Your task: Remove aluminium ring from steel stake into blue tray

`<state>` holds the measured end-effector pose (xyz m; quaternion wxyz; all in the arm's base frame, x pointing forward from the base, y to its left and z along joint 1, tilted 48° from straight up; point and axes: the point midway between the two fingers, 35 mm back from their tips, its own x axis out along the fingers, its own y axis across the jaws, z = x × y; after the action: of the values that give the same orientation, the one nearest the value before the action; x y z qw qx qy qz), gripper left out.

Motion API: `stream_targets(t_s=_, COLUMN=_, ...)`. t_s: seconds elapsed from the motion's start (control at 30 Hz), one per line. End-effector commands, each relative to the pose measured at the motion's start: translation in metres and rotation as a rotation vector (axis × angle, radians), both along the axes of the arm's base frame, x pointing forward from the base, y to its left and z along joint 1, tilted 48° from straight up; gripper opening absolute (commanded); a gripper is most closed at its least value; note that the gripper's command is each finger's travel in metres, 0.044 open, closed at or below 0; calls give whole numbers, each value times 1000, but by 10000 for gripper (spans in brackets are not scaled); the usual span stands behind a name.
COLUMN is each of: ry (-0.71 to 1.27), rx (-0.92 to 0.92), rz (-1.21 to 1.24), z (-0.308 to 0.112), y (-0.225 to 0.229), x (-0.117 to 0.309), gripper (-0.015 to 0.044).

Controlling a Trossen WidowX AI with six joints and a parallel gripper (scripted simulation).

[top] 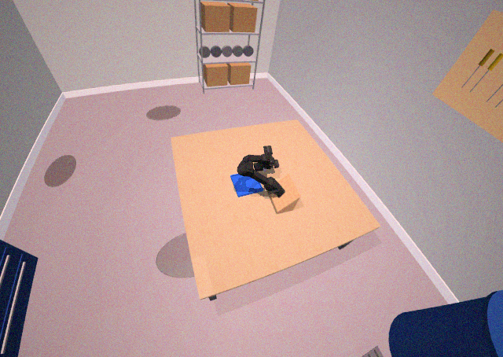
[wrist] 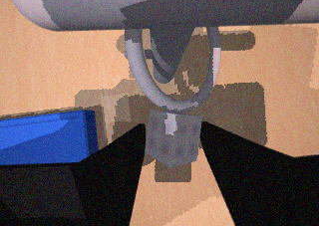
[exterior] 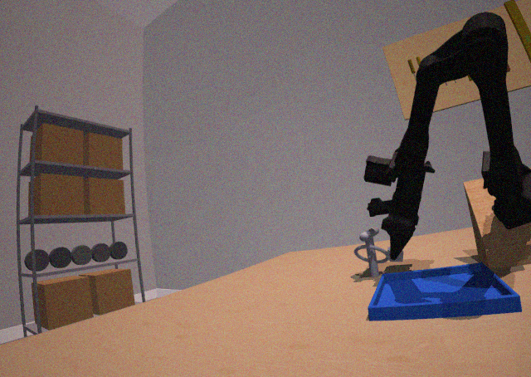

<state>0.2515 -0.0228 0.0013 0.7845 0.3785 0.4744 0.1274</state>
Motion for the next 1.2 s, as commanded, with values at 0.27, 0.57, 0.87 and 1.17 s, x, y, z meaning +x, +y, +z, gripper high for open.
stream_targets(t_s=0.27, ry=57, rx=-18, rz=59, z=9, y=-3, x=4, gripper=0)
stream_targets(t_s=0.57, ry=102, rx=-23, rz=104, z=17, y=-3, x=4, gripper=0)
stream_targets(t_s=0.87, ry=143, rx=-25, rz=149, z=26, y=-3, x=3, gripper=0)
stream_targets(t_s=1.17, ry=154, rx=-58, rz=147, z=32, y=-2, x=3, gripper=0)
